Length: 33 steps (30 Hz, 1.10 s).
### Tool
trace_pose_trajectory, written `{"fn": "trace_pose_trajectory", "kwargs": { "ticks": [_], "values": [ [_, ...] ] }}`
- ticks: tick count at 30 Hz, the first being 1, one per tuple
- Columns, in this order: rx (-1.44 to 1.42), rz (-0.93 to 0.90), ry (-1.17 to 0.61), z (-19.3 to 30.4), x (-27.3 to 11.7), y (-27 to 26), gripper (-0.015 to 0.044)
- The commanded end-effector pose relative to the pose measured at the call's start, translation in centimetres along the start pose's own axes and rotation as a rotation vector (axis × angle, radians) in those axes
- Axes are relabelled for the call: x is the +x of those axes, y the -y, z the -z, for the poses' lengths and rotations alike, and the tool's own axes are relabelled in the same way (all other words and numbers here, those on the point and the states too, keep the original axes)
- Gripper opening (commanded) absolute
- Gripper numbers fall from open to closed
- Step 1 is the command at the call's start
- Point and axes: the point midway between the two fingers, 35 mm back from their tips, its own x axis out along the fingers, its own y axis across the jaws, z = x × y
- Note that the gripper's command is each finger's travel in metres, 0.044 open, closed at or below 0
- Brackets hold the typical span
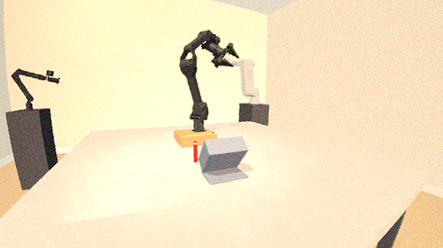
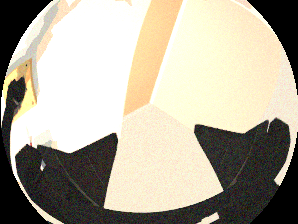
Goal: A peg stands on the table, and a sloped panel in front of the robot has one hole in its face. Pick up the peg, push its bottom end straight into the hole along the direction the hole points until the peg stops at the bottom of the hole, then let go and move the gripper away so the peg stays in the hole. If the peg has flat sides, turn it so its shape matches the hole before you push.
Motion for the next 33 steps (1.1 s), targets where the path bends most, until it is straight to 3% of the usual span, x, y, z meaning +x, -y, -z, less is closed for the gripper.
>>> {"fn": "trace_pose_trajectory", "kwargs": {
  "ticks": [1,33],
  "values": [
    [0.002,-0.001,0.000,0.0,0.0,0.0,0.0426],
    [0.673,-0.201,-0.222,2.6,6.2,-2.4,0.0440]
  ]
}}
